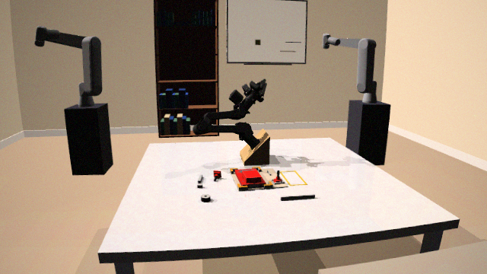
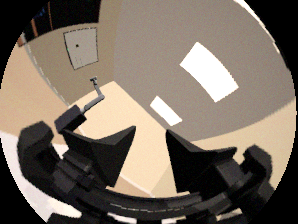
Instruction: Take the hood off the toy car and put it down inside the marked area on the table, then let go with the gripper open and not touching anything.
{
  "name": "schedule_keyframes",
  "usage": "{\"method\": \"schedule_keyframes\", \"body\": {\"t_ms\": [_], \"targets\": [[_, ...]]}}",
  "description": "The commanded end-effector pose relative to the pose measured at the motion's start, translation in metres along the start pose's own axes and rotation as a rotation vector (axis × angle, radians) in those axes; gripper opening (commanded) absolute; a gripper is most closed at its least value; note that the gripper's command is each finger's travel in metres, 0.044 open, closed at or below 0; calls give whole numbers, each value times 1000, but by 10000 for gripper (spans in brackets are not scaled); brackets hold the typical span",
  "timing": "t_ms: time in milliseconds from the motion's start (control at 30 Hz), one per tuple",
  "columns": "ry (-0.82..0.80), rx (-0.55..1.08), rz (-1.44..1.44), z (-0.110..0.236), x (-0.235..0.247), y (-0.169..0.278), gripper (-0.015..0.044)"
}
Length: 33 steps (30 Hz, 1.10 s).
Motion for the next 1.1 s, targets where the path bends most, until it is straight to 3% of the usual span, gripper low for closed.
{"method": "schedule_keyframes", "body": {"t_ms": [0,267,633,1067], "targets": [[1,8,-1,-1,-1,1,246],[75,374,-61,-31,-36,50,440],[242,925,-210,-34,-101,139,440],[498,1497,-452,31,-175,232,440]]}}
Point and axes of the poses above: the point midway between the two fingers, 35 mm back from their tips, its own z axis back along the fingers, its own x axis across the jaws, y = z × x, the point moved 5 cm from there along z, back along the fingers, and after that the axes turned 9 degrees about z, right-handed, at the moved point
